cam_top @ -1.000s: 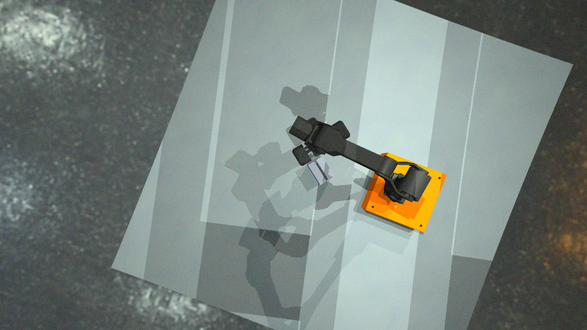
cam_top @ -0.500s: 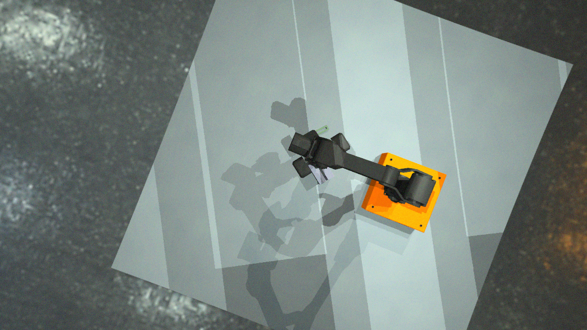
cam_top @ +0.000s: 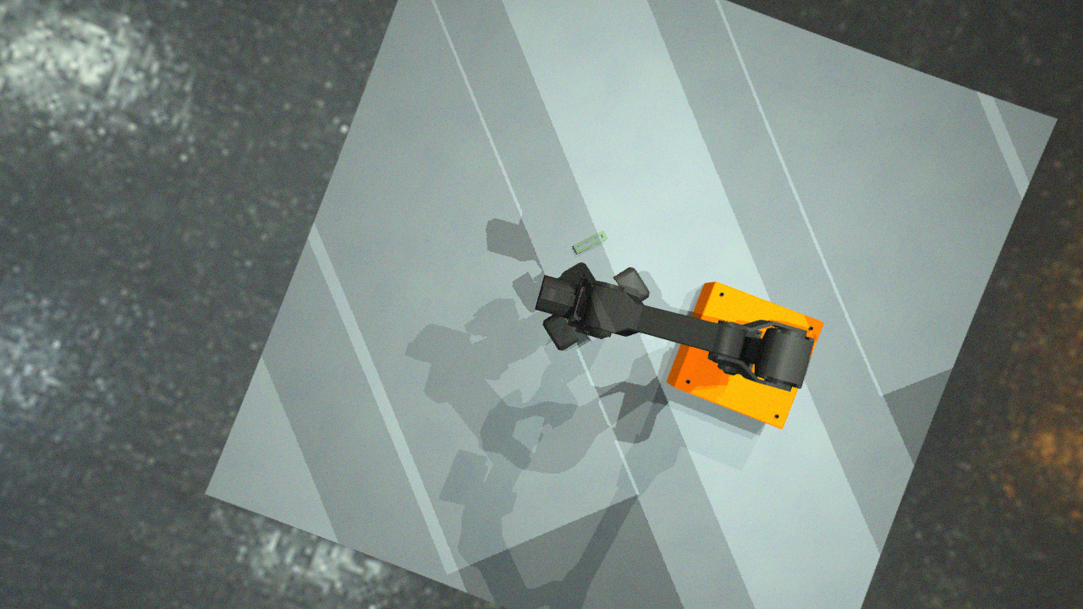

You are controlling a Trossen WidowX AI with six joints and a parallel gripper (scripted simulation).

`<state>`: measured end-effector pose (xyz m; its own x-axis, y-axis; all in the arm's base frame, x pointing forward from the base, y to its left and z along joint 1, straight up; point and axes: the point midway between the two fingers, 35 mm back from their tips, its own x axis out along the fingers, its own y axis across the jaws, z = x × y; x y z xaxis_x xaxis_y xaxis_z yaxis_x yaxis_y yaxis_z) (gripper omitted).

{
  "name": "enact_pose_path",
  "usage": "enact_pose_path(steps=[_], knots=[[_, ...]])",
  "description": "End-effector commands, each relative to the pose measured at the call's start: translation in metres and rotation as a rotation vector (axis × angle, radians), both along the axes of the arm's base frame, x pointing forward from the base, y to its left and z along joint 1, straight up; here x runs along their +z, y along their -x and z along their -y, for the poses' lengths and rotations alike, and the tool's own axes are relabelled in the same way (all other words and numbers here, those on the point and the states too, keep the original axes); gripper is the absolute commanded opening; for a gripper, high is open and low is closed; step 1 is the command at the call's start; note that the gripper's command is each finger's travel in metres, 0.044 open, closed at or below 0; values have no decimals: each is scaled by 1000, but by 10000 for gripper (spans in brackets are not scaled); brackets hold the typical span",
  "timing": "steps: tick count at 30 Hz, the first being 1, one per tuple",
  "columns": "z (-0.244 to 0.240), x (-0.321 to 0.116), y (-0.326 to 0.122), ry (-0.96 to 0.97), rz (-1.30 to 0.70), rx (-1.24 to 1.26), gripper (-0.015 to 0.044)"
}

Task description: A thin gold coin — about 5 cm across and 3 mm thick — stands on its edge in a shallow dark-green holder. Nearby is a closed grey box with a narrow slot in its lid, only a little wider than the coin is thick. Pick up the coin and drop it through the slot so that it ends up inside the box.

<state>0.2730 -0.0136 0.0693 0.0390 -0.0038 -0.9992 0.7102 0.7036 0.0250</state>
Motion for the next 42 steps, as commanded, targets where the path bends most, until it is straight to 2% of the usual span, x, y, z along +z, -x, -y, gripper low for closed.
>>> enact_pose_path(steps=[1,42], knots=[[-8,-2,5,-1,-2,-3,0],[-11,-5,7,-1,1,-1,0]])
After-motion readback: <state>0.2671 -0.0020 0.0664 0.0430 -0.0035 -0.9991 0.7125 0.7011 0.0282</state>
